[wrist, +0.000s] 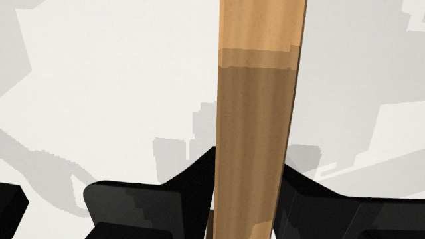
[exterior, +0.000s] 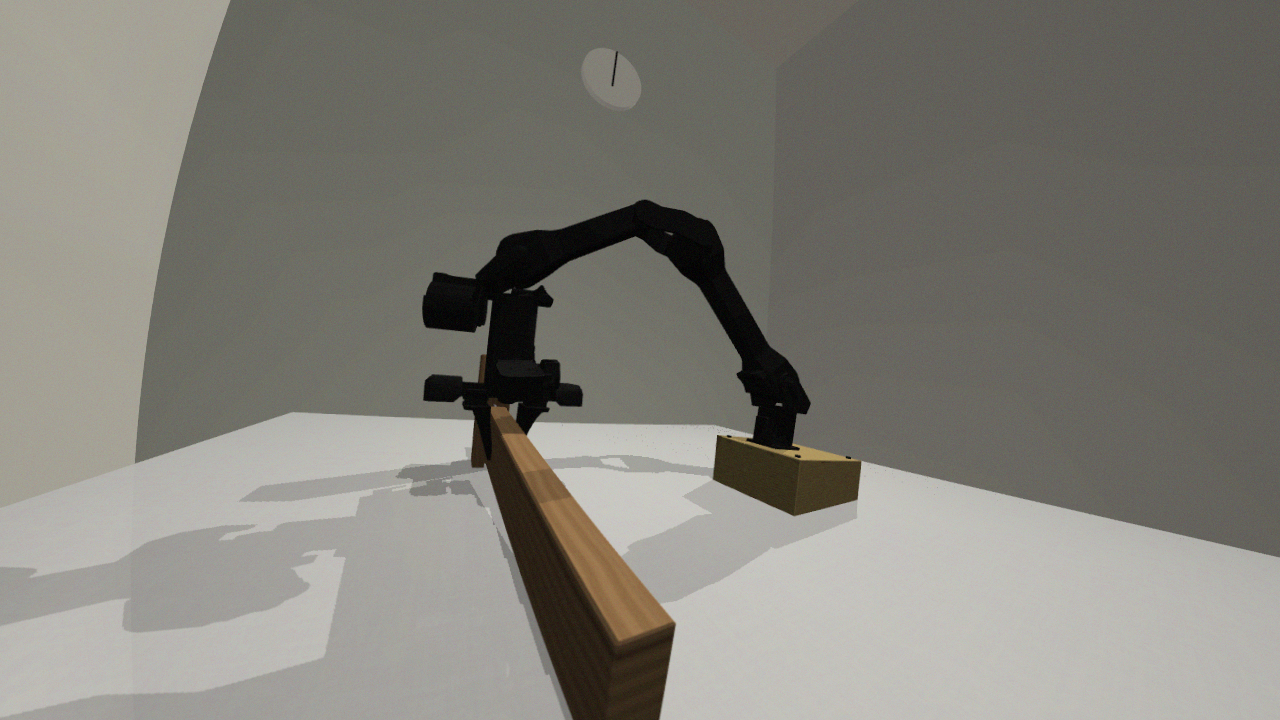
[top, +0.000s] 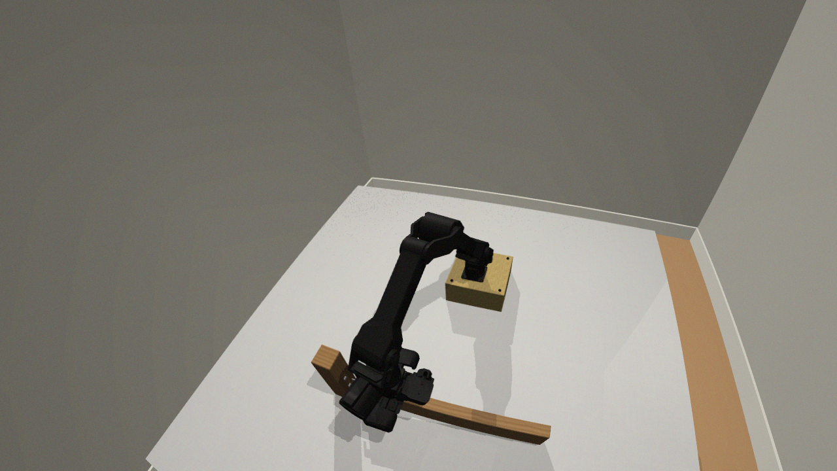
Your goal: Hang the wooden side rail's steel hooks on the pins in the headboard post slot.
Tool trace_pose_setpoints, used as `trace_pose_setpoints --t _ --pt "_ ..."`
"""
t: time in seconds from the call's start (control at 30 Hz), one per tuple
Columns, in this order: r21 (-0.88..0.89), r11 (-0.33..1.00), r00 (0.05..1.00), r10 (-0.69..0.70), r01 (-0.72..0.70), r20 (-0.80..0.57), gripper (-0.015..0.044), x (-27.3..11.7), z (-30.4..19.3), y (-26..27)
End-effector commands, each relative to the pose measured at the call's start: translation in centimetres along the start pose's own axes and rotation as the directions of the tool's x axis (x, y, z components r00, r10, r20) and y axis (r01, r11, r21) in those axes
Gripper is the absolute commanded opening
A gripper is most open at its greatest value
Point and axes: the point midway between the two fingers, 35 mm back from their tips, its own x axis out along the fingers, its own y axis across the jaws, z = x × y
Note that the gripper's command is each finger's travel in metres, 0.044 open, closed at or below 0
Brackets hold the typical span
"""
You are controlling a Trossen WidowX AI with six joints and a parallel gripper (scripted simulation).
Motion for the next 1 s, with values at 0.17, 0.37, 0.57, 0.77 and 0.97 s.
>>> trace_pose_setpoints --t 0.17,0.37,0.57,0.77,0.97 --pt "0.000 1.000 1.000 -0.005 0.005 -0.008 0.0000 -0.24 -0.38 -0.14" --pt "0.000 1.000 1.000 -0.005 0.005 -0.008 0.0000 -0.29 -0.43 -0.18" --pt "0.000 1.000 1.000 -0.006 0.006 -0.008 0.0000 -0.34 -0.47 -0.22" --pt "0.000 1.000 1.000 -0.006 0.006 -0.008 0.0000 -0.39 -0.52 -0.26" --pt "0.000 1.000 1.000 -0.006 0.006 -0.008 0.0000 -0.40 -0.58 -0.25"
